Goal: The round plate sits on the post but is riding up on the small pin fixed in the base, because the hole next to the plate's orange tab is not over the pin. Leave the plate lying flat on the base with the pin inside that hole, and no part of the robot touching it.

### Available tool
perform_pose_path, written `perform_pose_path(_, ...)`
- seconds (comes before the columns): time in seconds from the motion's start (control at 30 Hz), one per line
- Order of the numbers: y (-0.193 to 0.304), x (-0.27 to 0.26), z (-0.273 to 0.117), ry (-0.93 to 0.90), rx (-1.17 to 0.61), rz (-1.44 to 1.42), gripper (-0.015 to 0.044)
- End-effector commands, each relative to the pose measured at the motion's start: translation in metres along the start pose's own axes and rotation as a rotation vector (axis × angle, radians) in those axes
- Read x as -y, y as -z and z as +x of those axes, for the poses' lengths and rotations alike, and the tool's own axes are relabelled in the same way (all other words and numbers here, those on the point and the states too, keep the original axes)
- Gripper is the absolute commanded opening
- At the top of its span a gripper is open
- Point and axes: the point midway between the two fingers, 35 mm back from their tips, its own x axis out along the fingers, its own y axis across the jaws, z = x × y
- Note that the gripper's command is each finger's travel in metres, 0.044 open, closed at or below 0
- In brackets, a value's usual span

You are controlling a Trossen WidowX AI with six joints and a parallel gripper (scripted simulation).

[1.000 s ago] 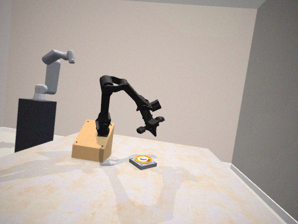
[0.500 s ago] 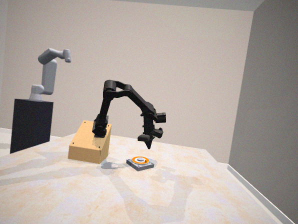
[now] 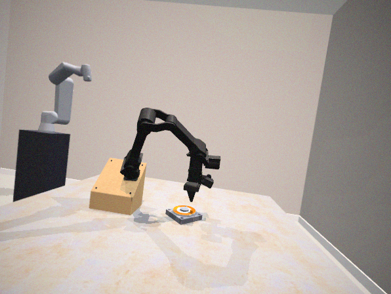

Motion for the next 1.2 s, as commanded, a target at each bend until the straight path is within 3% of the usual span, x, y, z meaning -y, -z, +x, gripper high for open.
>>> perform_pose_path(0.0,0.001,0.001,0.009,0.007,-0.009,-0.016,0.0000)
perform_pose_path(0.27,0.003,0.002,0.049,0.010,-0.009,-0.016,0.0000)
perform_pose_path(1.17,-0.011,-0.015,0.051,0.009,-0.008,-0.015,0.0000)
